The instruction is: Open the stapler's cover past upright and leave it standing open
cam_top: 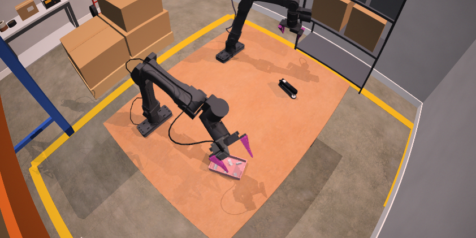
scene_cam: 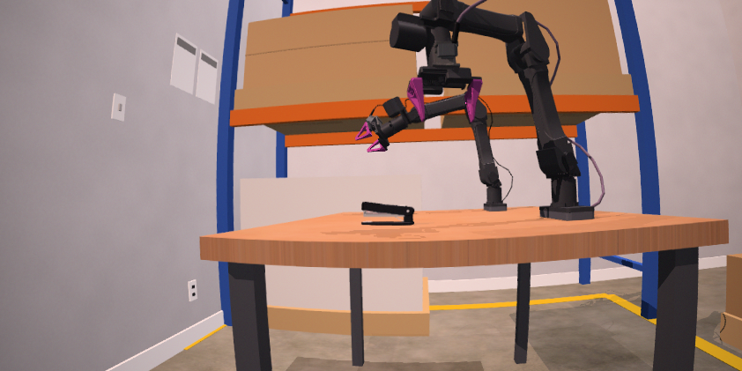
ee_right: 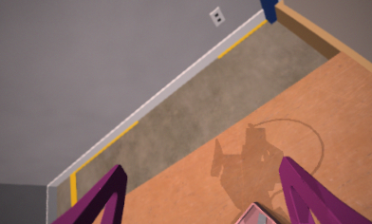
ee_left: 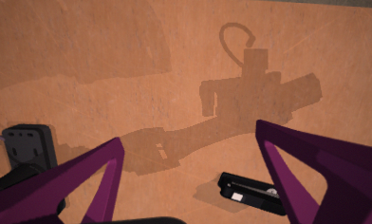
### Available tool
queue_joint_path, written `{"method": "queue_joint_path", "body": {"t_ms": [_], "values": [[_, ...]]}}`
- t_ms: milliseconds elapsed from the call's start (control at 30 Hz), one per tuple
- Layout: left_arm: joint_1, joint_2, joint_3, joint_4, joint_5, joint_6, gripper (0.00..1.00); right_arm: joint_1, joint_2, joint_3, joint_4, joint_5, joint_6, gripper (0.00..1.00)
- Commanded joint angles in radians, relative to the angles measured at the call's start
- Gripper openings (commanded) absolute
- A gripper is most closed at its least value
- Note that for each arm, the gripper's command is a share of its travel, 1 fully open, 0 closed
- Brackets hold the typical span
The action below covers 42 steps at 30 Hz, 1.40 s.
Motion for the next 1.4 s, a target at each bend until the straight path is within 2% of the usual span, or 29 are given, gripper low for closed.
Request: {"method": "queue_joint_path", "body": {"t_ms": [0,567,700,1033,1100,1367], "values": [[0.0,-0.018,0.015,-0.001,-0.01,0.0,1.0,0.0,-0.02,0.018,0.011,0.005,-0.005,1.0],[0.0,-0.008,0.006,0.001,-0.001,0.0,1.0,0.0,-0.008,0.007,0.006,0.0,0.0,1.0],[-0.018,-0.023,-0.018,0.072,-0.012,0.062,1.0,-0.002,-0.034,-0.018,0.053,-0.008,-0.062,1.0],[-0.207,-0.137,-0.272,0.358,0.0,0.367,1.0,-0.027,-0.293,-0.227,0.163,-0.051,-0.309,1.0],[-0.207,-0.137,-0.272,0.358,0.0,0.367,1.0,-0.027,-0.293,-0.227,0.163,-0.051,-0.309,1.0],[-0.336,-0.198,-0.453,0.591,0.033,0.634,1.0,-0.072,-0.473,-0.339,0.212,-0.146,-0.469,1.0]]}}
